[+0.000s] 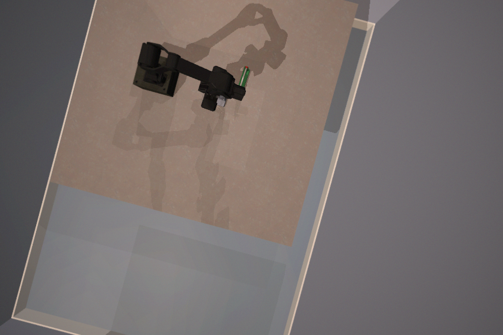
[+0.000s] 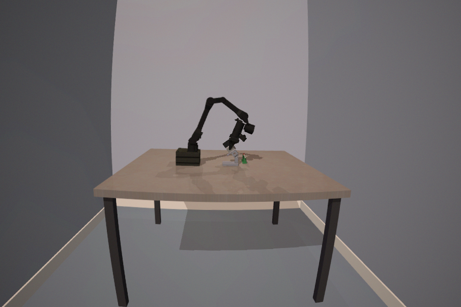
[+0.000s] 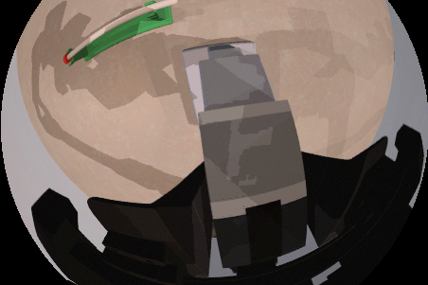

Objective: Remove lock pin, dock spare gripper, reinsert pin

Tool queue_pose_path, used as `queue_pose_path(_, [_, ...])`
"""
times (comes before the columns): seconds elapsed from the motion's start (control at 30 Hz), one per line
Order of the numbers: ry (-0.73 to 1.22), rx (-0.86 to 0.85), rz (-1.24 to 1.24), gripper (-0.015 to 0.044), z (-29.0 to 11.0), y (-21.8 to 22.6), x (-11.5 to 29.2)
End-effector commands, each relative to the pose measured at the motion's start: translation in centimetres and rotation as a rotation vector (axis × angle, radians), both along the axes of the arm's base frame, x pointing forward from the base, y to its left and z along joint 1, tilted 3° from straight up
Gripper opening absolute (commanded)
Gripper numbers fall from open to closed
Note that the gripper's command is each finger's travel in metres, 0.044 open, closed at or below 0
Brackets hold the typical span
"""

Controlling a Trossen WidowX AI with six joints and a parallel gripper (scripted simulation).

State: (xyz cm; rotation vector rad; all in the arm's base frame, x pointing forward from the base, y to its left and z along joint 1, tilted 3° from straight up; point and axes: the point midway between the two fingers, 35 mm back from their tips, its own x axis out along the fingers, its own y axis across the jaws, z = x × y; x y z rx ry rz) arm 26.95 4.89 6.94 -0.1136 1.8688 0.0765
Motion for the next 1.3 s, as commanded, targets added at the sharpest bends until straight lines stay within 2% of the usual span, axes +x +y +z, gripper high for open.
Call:
queue_pose_path(0.0, [-0.001, 0.0, 0.0, 0.0, 0.0, 0.0, 0.0])
queue_pose_path(0.23, [-0.001, 0.0, 0.0, 0.0, 0.0, 0.0, 0.0])
queue_pose_path(0.8, [-0.001, 0.0, 0.0, 0.044, 0.0, 0.0, 0.0])
queue_pose_path(1.27, [0.02, -0.004, 0.002, 0.044, 1.7, -0.3, -2.0])
